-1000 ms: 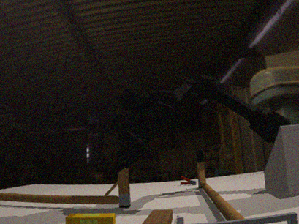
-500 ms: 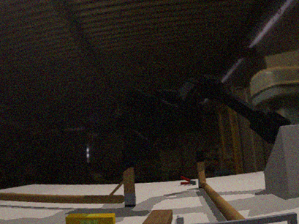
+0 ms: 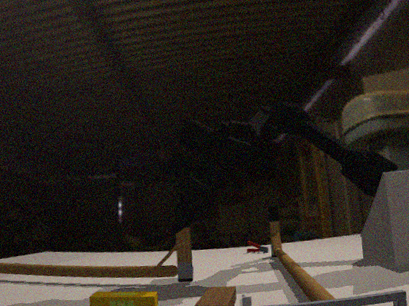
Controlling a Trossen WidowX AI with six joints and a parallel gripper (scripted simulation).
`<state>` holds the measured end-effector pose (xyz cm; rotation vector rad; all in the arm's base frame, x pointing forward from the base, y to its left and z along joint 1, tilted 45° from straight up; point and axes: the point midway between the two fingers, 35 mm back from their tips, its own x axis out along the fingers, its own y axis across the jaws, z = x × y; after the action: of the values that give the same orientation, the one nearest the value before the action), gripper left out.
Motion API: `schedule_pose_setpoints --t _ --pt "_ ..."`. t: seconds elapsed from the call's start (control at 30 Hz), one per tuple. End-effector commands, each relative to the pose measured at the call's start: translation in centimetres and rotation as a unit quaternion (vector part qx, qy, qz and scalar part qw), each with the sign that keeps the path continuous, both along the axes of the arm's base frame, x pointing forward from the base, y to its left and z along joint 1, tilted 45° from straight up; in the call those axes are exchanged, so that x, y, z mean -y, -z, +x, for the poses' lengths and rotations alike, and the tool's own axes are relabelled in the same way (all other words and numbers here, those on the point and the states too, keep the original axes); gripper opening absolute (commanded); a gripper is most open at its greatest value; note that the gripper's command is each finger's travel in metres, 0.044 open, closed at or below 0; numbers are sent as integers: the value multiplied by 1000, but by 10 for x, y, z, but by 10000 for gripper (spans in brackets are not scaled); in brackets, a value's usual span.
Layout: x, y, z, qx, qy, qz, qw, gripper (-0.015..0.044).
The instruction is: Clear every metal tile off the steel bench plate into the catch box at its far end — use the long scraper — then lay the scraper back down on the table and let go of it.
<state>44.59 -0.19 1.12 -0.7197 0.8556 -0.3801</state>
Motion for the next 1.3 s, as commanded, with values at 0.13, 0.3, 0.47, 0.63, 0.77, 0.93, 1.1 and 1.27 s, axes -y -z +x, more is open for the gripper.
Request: schedule_pose_setpoints --t 0.13,0.3,0.47,0.63,0.77,0.93,1.1,1.27 --pt "-5 -4 -6 9 -3 1 1000 0" --pt "-5 -4 -10 9 -3 1 1000 0" --pt "-5 -4 -15 9 -3 1 1000 0" --pt "-5 -4 -20 9 -3 1 1000 0" --pt "-5 -4 -24 9 -3 1 1000 0" --pt "-5 -4 -29 9 -3 1 1000 0" --pt "-5 -4 -34 9 -4 1 1000 0" --pt "-4 -4 -38 9 -4 1 1000 0"
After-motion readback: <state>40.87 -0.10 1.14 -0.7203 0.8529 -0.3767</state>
